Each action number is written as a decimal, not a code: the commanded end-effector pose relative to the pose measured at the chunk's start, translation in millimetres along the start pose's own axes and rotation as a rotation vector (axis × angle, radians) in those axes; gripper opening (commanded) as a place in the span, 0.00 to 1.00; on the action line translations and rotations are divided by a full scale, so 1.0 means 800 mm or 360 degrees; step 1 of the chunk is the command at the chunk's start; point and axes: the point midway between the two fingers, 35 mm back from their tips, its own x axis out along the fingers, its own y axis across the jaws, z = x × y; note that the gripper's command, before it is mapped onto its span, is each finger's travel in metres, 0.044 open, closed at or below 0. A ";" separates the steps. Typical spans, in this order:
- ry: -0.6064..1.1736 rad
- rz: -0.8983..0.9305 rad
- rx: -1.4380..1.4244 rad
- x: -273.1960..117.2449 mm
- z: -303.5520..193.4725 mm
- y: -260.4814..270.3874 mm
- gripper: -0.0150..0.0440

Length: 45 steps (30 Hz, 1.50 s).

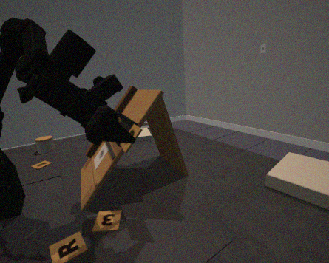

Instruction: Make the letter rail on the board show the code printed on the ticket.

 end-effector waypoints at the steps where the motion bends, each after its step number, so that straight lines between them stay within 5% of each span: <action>1: -0.0003 -0.0009 -0.0001 0.000 0.001 0.002 0.25; 45: -0.0003 -0.0007 0.0002 0.000 0.001 0.030 0.25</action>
